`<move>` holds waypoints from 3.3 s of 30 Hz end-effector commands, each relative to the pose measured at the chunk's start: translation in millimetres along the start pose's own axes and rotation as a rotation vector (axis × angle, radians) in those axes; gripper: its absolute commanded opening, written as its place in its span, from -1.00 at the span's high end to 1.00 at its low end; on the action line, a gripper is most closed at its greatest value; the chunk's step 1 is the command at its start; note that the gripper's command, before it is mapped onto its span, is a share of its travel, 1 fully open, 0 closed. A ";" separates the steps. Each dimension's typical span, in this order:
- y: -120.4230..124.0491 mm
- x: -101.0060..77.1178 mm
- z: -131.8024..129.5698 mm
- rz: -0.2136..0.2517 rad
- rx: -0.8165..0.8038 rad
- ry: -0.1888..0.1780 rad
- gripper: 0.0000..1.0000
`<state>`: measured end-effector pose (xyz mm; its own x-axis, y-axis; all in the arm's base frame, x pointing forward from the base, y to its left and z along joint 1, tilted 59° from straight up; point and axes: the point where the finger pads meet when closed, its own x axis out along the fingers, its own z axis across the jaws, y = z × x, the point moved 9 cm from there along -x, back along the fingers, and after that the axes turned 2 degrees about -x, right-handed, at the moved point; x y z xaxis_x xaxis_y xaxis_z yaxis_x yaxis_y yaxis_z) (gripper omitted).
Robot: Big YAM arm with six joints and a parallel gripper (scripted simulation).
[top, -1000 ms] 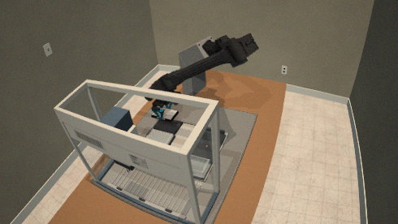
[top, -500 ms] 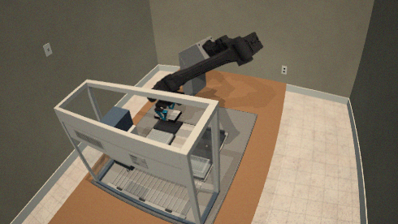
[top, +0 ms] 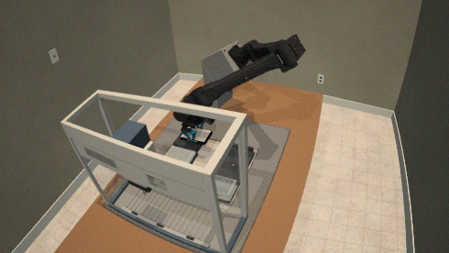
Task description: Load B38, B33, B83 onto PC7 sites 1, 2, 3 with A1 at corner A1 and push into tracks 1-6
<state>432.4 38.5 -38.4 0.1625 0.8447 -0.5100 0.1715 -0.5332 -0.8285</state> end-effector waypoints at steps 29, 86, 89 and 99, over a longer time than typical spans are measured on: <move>-102.8 -1.4 -59.5 -0.003 0.015 0.004 1.00; -184.2 -5.5 -107.2 -0.001 0.028 0.016 1.00; -183.9 -5.8 -107.3 -0.001 0.027 0.017 1.00; -183.4 34.0 -101.0 0.000 0.037 -0.009 1.00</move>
<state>505.8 153.1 126.2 0.1579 0.8437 -0.5130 0.1533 -0.5342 -0.8314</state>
